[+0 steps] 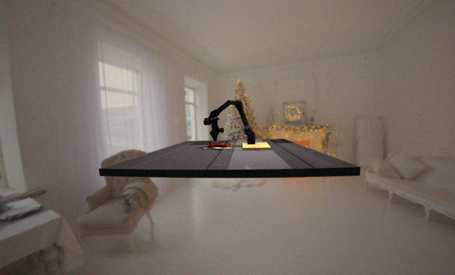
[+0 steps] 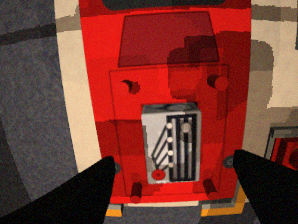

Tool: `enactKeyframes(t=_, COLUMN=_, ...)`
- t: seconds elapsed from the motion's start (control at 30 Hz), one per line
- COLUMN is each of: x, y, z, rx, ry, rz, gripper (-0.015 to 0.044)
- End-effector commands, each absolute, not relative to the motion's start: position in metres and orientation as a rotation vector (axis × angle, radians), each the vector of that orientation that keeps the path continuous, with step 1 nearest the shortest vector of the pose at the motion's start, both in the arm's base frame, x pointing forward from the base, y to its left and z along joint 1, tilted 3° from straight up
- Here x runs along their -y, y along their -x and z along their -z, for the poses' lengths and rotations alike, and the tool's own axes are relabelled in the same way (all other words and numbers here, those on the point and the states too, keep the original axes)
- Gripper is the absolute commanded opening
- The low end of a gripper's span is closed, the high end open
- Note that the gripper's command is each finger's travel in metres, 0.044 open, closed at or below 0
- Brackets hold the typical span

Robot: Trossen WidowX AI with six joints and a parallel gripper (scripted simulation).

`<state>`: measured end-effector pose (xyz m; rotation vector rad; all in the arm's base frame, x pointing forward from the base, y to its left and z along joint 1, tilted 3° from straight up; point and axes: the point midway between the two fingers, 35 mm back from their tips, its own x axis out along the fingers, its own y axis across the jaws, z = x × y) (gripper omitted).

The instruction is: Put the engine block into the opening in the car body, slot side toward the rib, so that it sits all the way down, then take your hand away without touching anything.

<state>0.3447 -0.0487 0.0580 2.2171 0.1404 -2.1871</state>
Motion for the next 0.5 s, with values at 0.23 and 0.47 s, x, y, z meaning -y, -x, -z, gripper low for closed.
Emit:
enactKeyframes(t=0.23, x=0.0485, y=-0.3448, z=-0.0599, rx=-0.141, ry=-2.222, rz=2.183, gripper=0.0046)
enactKeyframes(t=0.47, x=0.0485, y=-0.3448, z=-0.0599, rx=-0.141, ry=-2.222, rz=2.183, gripper=0.0000)
